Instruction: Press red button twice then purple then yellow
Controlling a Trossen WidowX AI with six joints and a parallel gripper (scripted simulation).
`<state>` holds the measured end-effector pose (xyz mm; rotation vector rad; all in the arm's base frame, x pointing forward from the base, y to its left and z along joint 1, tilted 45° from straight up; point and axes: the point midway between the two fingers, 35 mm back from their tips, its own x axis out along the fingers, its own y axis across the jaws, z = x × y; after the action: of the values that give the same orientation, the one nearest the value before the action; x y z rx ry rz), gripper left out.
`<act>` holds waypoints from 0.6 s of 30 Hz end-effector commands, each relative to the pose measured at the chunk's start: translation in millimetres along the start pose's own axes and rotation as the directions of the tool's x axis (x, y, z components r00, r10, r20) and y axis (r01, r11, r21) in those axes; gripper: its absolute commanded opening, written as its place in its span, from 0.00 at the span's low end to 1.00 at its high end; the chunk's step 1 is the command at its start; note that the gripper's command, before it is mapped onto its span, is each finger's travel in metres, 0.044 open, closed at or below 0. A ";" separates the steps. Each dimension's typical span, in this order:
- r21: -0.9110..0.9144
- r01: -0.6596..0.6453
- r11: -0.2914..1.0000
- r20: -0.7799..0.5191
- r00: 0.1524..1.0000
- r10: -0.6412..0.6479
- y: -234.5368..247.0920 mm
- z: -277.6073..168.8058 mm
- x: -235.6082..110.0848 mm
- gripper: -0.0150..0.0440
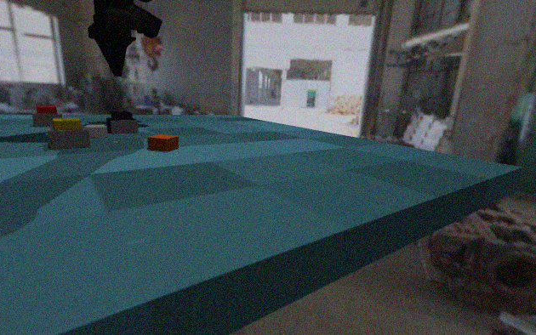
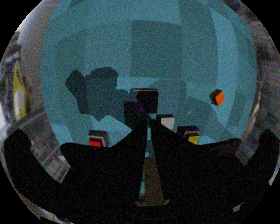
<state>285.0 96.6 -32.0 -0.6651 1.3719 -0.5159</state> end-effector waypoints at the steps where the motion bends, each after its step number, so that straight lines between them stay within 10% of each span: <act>1: 0.013 -0.007 1.000 0.001 1.000 0.007 -1.6 1.4 -19.5 0.29; 18: 0.008 -0.002 1.000 -0.003 1.000 0.002 -122.6 -90.4 -19.8 0.29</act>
<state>225.6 36.3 52.2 -0.6385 1.3642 -0.5185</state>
